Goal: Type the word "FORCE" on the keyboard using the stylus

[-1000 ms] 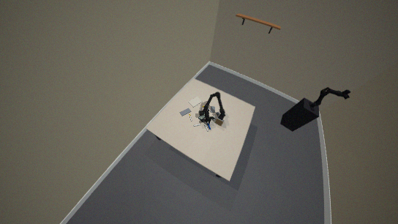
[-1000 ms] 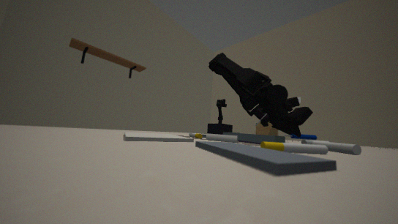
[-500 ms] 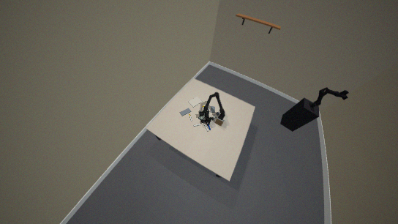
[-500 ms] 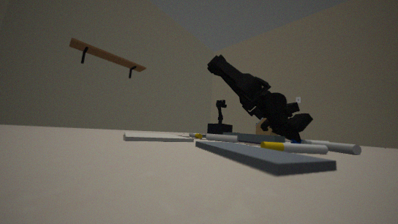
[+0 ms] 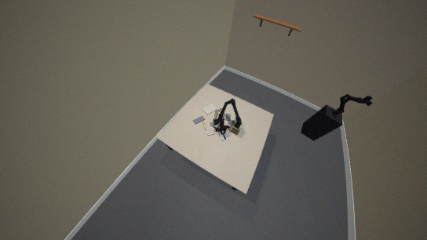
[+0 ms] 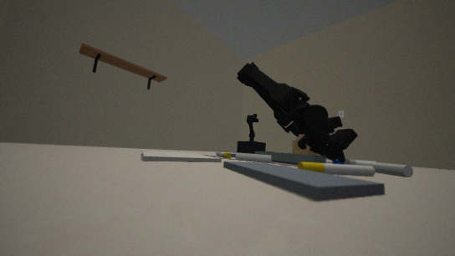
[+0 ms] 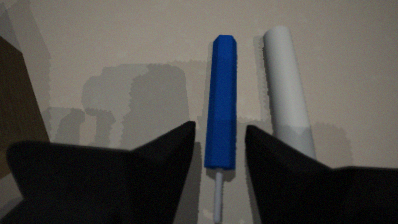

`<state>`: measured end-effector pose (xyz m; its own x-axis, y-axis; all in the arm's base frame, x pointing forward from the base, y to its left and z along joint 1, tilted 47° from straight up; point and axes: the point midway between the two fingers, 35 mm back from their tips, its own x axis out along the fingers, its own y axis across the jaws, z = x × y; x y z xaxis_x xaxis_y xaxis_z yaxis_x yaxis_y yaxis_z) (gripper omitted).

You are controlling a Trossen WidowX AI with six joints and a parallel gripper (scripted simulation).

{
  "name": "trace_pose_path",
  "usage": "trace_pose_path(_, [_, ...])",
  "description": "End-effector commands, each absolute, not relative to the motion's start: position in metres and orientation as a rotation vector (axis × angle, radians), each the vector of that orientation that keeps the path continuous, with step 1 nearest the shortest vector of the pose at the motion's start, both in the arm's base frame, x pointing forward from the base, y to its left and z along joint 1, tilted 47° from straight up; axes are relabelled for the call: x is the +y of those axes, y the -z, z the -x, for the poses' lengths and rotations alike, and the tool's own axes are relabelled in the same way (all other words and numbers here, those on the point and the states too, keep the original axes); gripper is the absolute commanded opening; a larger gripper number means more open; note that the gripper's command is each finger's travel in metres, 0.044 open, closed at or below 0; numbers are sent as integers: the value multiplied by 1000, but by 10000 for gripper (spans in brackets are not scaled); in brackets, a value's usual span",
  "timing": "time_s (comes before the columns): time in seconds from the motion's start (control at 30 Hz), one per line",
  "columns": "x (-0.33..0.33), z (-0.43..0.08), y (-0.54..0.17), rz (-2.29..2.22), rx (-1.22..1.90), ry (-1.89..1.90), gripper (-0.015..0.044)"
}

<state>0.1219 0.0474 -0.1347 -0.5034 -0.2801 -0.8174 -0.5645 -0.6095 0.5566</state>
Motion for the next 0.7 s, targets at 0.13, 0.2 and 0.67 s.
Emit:
trace_pose_path(0.13, [88, -117, 98, 1454, 1270, -2231, 150])
trace_pose_path(0.2, [89, -116, 96, 1454, 1270, -2231, 150])
trace_pose_path(0.67, [88, -107, 103, 1459, 1734, -1745, 150])
